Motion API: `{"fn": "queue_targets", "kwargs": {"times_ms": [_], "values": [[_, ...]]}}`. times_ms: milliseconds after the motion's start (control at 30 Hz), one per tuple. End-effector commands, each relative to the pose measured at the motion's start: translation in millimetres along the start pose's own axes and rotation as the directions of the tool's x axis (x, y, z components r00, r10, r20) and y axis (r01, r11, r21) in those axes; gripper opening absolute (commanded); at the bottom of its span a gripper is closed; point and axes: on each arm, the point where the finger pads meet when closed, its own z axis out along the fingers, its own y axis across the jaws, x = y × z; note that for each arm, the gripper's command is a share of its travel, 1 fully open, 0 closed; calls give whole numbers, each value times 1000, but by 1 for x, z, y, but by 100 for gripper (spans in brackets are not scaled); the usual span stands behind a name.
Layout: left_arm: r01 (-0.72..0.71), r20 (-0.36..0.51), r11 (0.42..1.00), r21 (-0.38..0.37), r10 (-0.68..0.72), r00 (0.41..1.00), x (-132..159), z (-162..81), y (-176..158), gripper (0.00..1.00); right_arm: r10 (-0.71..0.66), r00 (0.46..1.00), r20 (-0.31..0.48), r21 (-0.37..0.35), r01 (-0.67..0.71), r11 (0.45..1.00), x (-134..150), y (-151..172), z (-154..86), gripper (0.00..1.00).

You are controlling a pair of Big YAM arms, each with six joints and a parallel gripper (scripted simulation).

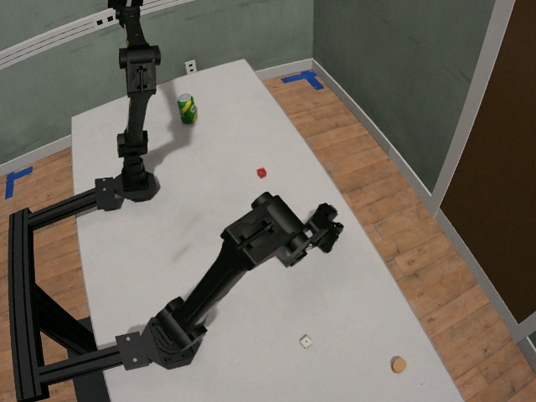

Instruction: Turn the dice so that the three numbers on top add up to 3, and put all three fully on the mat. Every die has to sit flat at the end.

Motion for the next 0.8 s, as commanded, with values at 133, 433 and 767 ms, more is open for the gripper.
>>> {"fn": "queue_targets", "kwargs": {"times_ms": [133, 433, 767], "values": [[-17, 4, 1000, -16, 17, 1000, -5, -5, 6, 100, 2, 999, 45, 22, -3, 1000, -10, -11, 14, 20], [-17, 4, 1000, -16, 17, 1000, -5, -5, 6, 100, 3, 999, 45, 23, -4, 1000, -8, -11, 15, 20], [-17, 4, 1000, -16, 17, 1000, -5, -5, 6, 100, 3, 999, 46, 23, -4, 1000, -8, -11, 15, 24]]}}
